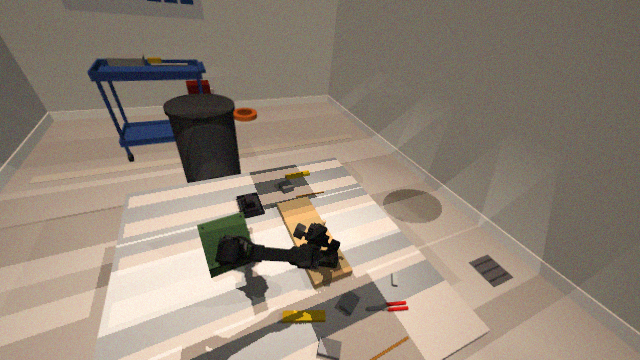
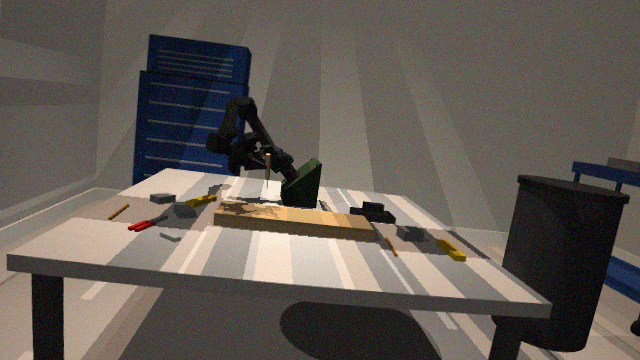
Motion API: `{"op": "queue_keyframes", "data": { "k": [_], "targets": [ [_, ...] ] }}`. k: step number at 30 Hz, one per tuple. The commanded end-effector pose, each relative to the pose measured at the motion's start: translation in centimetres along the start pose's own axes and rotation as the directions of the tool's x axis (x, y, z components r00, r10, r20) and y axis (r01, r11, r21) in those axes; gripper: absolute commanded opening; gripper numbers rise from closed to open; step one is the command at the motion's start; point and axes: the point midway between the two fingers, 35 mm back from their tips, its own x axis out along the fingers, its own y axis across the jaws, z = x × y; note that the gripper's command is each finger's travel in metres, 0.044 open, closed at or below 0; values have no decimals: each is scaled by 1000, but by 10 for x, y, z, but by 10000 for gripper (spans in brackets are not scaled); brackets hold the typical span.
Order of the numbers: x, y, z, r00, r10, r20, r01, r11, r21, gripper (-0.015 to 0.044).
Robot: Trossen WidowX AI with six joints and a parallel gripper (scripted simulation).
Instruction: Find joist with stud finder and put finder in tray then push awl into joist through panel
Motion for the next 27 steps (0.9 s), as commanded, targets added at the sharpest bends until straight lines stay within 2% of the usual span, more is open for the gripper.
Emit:
{"op": "queue_keyframes", "data": {
  "k": [1,14,27],
  "targets": [
    [14,4,4,998,69,8,-69,997,-34,0],
    [65,28,2,953,302,-21,-302,945,-125,0],
    [112,62,-2,855,515,-56,-514,830,-217,0]
  ]
}}
